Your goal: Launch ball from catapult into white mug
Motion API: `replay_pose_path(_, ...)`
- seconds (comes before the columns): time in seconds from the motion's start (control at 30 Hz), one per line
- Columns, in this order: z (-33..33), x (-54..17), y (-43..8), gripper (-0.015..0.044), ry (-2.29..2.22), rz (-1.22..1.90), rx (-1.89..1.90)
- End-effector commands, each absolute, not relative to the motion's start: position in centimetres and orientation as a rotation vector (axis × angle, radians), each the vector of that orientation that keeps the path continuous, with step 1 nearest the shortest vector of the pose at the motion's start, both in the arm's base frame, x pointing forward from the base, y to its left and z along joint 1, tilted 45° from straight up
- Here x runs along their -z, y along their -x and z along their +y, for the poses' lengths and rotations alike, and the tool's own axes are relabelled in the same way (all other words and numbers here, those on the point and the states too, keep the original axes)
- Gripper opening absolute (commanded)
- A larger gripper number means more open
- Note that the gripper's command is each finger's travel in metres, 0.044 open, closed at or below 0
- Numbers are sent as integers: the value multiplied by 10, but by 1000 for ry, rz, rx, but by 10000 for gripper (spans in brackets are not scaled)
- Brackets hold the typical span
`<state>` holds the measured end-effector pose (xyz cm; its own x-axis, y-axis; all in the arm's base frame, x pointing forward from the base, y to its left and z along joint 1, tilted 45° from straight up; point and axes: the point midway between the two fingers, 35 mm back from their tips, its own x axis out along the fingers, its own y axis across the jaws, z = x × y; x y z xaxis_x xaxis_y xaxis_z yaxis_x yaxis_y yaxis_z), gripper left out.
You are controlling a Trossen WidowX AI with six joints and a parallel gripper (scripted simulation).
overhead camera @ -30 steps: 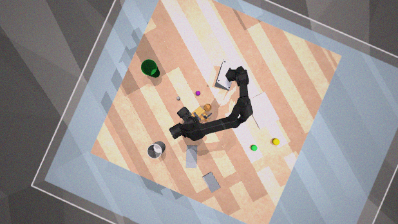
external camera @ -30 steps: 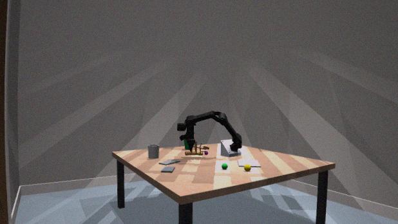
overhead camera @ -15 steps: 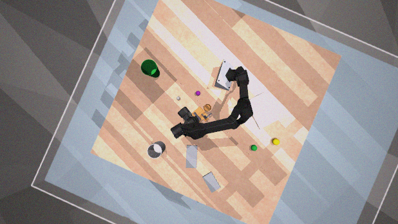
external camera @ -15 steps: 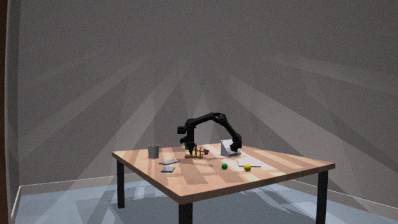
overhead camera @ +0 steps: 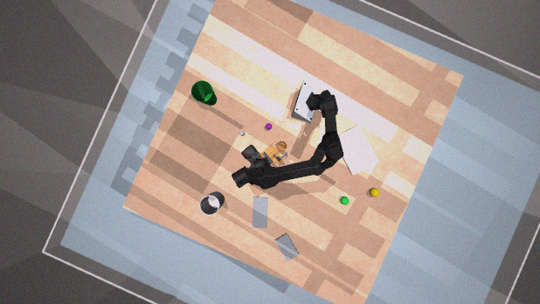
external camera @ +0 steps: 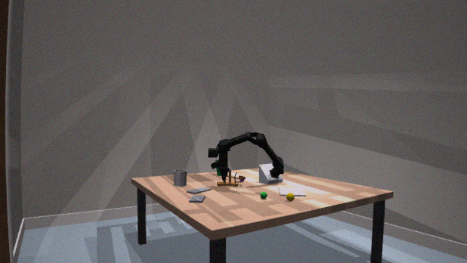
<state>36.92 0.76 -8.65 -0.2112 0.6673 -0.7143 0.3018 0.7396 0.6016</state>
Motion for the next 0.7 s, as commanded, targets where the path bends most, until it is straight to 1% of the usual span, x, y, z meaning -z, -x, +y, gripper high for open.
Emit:
replay_pose_path(0.0,7,86,-370,236,-755,1804,-403)
replay_pose_path(0.17,6,85,-370,368,-755,1804,-403)
replay_pose_path(0.27,-13,66,-379,440,-754,1803,-400)
replay_pose_path(0.47,-59,17,-389,440,-755,1805,-398)
replay_pose_path(0.67,-54,22,-391,440,-761,1791,-395)
